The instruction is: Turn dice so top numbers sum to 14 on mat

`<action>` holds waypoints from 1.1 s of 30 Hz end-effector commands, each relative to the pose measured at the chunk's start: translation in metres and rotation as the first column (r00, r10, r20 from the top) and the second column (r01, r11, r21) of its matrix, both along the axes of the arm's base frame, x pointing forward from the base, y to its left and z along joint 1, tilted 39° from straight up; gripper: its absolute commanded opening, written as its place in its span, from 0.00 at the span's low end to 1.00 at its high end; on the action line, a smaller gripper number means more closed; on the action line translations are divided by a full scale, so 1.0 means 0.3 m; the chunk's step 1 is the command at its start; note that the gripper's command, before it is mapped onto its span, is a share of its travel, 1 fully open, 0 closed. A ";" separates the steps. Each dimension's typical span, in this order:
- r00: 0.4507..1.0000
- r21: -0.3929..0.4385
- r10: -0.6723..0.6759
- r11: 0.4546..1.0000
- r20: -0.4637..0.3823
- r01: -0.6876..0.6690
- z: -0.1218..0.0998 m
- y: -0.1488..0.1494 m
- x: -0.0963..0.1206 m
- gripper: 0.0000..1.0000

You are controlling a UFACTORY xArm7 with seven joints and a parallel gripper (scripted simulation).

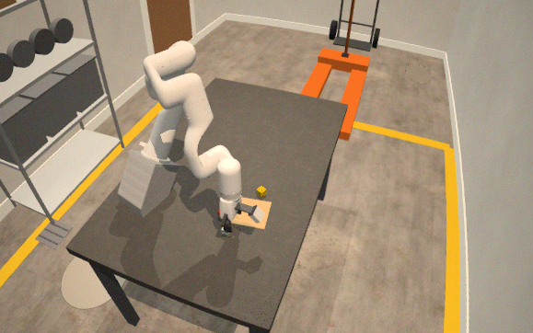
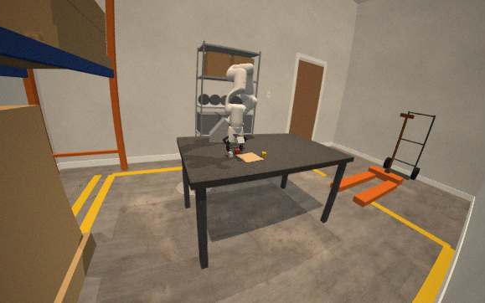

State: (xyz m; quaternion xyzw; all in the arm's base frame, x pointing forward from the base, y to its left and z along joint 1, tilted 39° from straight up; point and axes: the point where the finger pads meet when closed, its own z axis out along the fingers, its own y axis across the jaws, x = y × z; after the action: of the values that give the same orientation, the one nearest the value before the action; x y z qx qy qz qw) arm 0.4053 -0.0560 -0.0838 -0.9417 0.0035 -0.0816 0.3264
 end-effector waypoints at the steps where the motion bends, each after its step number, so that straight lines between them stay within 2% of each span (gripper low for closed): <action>1: 1.000 -0.004 -0.004 1.000 0.003 0.004 0.046 0.061 -0.054 1.00; 5: 1.000 -0.004 -0.004 1.000 0.003 0.004 0.078 0.113 -0.097 1.00; 11: 1.000 -0.004 -0.004 1.000 0.003 0.004 0.091 0.134 -0.114 1.00; 33: 1.000 -0.004 -0.004 1.000 0.003 0.004 0.091 0.135 -0.115 1.00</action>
State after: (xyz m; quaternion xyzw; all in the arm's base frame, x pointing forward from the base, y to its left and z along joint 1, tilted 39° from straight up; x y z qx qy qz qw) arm 0.3699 -0.0141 -0.0566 -0.9419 0.0039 -0.0827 0.3255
